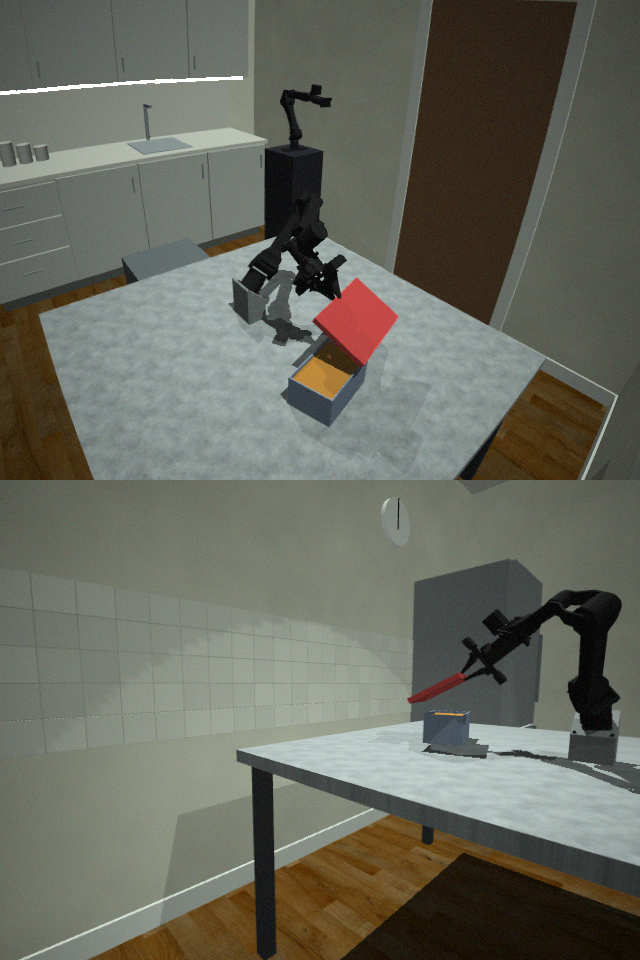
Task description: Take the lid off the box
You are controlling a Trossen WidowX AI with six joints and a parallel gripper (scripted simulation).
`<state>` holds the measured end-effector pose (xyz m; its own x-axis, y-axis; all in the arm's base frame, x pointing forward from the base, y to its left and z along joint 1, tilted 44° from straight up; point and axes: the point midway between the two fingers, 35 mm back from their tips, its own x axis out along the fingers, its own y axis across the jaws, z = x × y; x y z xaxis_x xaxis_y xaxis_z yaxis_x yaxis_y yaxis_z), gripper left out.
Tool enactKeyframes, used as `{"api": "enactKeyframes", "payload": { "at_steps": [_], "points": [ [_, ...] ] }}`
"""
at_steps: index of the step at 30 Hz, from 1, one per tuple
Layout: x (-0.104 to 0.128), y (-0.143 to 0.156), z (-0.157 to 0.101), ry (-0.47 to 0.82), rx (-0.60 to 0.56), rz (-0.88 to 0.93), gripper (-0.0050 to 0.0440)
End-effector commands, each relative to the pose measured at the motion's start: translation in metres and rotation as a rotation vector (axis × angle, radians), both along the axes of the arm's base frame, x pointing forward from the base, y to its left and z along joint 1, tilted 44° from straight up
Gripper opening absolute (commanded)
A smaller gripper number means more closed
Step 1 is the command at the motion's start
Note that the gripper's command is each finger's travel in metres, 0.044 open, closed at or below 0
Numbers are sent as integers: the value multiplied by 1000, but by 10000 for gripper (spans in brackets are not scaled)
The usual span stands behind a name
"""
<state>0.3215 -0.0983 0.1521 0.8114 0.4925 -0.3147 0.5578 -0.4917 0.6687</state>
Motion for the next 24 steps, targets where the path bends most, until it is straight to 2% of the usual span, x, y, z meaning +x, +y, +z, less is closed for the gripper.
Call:
{"api": "enactKeyframes", "payload": {
  "at_steps": [1, 24],
  "points": [
    [-3, 6, 5, 3, -2, -5, -50],
    [-12, 36, 33, 3, -2, -5, -50]
  ]
}}
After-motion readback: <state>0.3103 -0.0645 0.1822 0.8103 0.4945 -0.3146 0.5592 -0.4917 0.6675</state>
